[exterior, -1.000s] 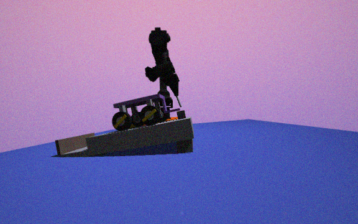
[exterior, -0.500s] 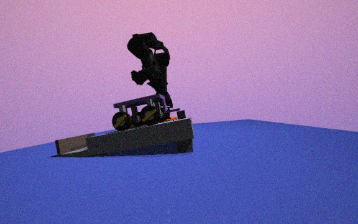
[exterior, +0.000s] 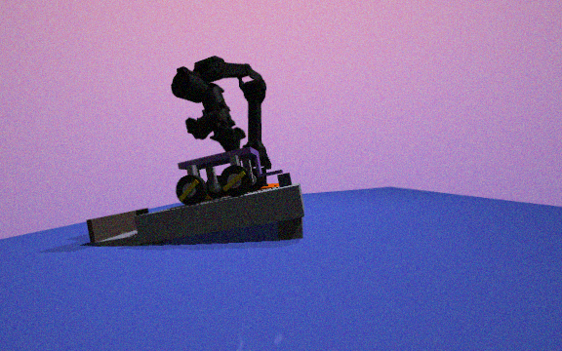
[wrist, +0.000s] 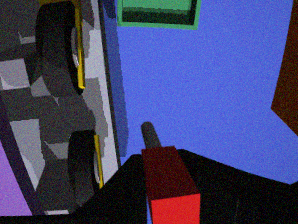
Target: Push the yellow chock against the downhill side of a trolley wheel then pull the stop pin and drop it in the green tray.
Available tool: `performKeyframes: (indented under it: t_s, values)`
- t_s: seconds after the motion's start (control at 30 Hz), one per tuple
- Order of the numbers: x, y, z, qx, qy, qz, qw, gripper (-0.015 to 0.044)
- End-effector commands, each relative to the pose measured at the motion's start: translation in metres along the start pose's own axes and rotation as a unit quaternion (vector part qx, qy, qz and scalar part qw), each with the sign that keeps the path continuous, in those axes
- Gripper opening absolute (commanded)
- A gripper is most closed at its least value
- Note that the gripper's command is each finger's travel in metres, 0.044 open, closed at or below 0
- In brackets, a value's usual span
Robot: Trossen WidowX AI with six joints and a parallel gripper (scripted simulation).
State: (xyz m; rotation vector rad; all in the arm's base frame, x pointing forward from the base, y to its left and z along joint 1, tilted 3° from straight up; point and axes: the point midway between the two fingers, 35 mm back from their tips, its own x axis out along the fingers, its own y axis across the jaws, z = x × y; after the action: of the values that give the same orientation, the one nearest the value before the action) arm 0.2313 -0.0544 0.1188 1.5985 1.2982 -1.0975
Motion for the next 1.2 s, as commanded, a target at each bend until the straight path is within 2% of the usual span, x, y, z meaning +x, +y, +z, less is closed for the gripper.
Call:
performKeyframes:
  t_s: [0.0,0.6,0.8,1.17]
  values:
    - [-0.002,-0.001,0.017,0.0,0.0,-0.002,1.0,0.0]
    - [-0.008,-0.005,0.083,0.0,-0.003,-0.002,1.0,0.0]
    - [-0.009,-0.006,0.088,0.002,-0.003,-0.002,1.0,0.0]
    - [-0.009,-0.007,0.086,0.158,-0.03,0.013,0.987,0.0]
